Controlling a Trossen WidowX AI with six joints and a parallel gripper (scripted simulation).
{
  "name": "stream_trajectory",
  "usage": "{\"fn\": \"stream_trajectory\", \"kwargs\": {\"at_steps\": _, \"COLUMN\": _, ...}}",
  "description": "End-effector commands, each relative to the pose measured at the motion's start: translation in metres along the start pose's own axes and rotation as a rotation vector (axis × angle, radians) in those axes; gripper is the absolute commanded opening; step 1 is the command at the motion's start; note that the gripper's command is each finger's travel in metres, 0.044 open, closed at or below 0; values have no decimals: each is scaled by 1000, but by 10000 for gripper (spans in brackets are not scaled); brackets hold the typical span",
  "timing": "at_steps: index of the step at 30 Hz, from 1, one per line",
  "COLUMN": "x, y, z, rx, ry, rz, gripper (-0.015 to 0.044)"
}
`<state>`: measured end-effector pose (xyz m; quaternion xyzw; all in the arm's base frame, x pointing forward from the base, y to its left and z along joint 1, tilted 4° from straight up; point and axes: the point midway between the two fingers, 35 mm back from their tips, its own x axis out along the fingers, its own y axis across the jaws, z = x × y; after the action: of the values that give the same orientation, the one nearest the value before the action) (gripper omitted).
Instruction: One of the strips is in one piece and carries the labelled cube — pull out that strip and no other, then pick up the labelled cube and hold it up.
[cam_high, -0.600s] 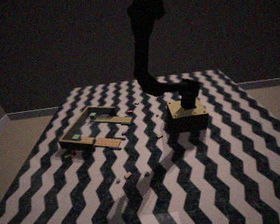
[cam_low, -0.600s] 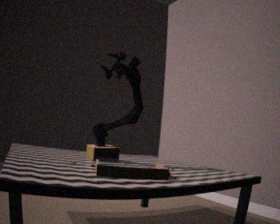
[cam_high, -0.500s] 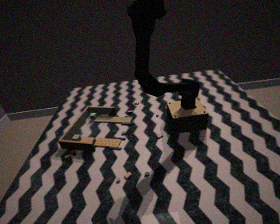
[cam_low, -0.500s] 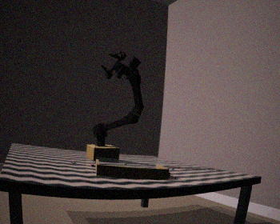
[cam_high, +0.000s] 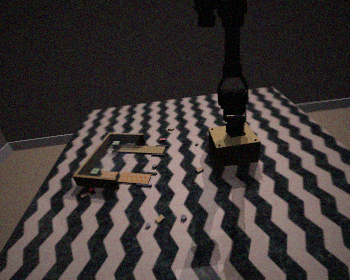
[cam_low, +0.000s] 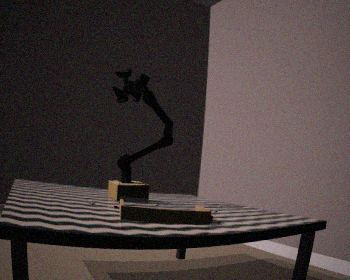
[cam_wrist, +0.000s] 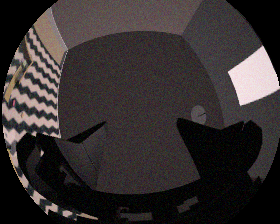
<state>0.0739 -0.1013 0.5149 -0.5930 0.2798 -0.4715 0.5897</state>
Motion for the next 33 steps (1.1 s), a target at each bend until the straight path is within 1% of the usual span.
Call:
{"fn": "stream_trajectory", "kwargs": {"at_steps": 1, "x": 22, "y": 23, "z": -19, "rx": 223, "ry": -70, "rz": 65, "gripper": 400}}
{"fn": "stream_trajectory", "kwargs": {"at_steps": 5, "x": 48, "y": 55, "z": -23, "rx": 425, "ry": -135, "rz": 161, "gripper": 400}}
{"fn": "stream_trajectory", "kwargs": {"at_steps": 9, "x": 72, "y": 95, "z": -14, "rx": 604, "ry": -187, "rz": 282, "gripper": 400}}
{"fn": "stream_trajectory", "kwargs": {"at_steps": 13, "x": 88, "y": 140, "z": 8, "rx": 748, "ry": -225, "rz": 422, "gripper": 400}}
{"fn": "stream_trajectory", "kwargs": {"at_steps": 17, "x": 91, "y": 187, "z": 41, "rx": 836, "ry": -259, "rz": 577, "gripper": 400}}
{"fn": "stream_trajectory", "kwargs": {"at_steps": 22, "x": 81, "y": 238, "z": 81, "rx": 908, "ry": -276, "rz": 748, "gripper": 400}}
{"fn": "stream_trajectory", "kwargs": {"at_steps": 25, "x": 67, "y": 273, "z": 108, "rx": 960, "ry": -266, "rz": 865, "gripper": 400}}
{"fn": "stream_trajectory", "kwargs": {"at_steps": 29, "x": 35, "y": 318, "z": 142, "rx": 1002, "ry": -241, "rz": 1020, "gripper": 400}}
{"fn": "stream_trajectory", "kwargs": {"at_steps": 33, "x": -8, "y": 360, "z": 169, "rx": 1013, "ry": -207, "rz": 1161, "gripper": 400}}
